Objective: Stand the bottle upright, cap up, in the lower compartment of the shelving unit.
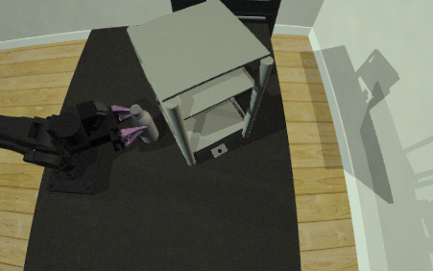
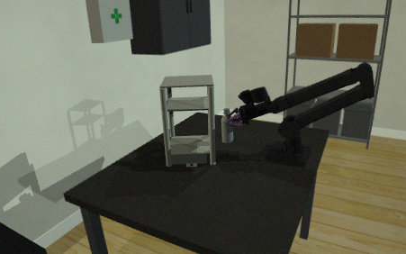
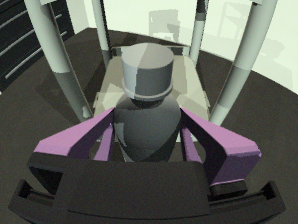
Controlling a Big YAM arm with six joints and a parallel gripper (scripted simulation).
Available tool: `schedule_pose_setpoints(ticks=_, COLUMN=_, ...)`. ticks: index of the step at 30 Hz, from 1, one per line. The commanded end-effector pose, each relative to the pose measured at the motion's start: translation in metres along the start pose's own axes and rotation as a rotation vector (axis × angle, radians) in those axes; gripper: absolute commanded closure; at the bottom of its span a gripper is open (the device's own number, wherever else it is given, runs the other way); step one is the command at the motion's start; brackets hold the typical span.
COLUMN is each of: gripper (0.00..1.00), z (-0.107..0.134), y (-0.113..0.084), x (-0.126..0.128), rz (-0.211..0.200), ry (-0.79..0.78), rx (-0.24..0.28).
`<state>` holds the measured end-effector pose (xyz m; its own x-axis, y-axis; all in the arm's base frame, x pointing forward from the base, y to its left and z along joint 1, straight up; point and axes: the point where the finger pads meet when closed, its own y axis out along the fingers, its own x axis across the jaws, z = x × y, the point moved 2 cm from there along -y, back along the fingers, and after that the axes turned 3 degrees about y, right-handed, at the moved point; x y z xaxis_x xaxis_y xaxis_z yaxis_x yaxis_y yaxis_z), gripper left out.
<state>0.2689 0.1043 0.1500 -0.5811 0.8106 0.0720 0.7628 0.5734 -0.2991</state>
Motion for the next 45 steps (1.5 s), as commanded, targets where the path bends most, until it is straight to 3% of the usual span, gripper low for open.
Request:
schedule_pose_setpoints(ticks=1, gripper=0.59, z=-0.056, y=0.009, x=-0.006, rz=0.003, ry=-0.045, rx=-0.102)
schedule_pose_setpoints(ticks=14, gripper=0.59, z=-0.071, y=0.017, x=-0.011, rz=0.003, ry=-0.045, rx=-0.102)
schedule_pose_setpoints(ticks=45, gripper=0.59, z=-0.067, y=0.015, x=-0.011, rz=0.006, ry=-0.045, rx=-0.102)
